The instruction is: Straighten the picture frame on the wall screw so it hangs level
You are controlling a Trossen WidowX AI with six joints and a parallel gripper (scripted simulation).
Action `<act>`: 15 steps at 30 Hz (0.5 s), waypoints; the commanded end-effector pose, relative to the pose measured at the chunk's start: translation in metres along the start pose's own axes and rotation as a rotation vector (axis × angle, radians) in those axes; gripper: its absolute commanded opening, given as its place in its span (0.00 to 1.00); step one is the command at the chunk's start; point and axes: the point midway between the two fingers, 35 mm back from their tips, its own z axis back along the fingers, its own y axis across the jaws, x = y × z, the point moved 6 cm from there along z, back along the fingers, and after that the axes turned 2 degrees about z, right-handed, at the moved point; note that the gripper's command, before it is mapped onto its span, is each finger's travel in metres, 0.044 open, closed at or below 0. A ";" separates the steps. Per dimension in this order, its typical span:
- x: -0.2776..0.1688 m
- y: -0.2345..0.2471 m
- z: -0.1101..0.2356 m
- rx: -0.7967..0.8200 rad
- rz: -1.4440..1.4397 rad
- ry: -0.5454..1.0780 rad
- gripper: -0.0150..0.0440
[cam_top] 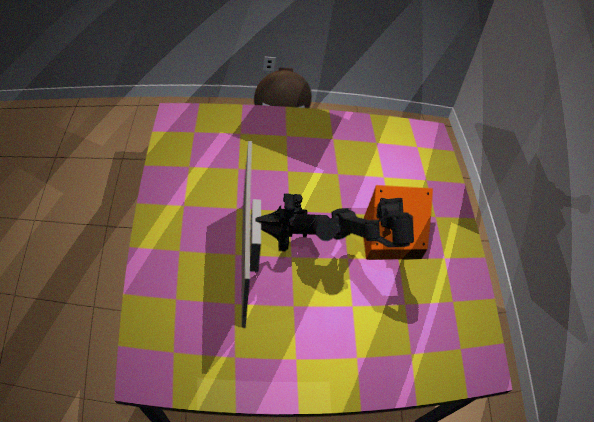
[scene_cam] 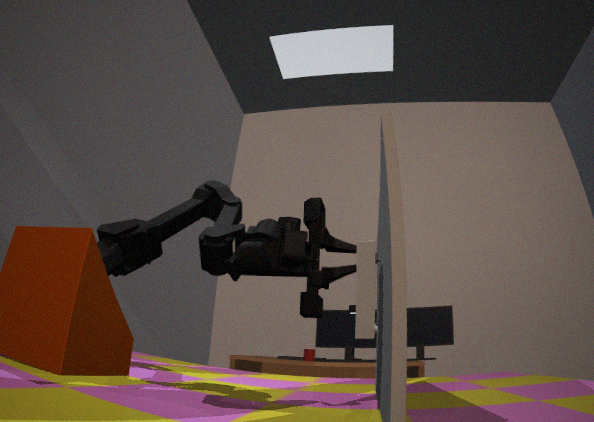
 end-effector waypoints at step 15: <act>-0.001 0.000 0.000 -0.002 0.103 -0.001 0.25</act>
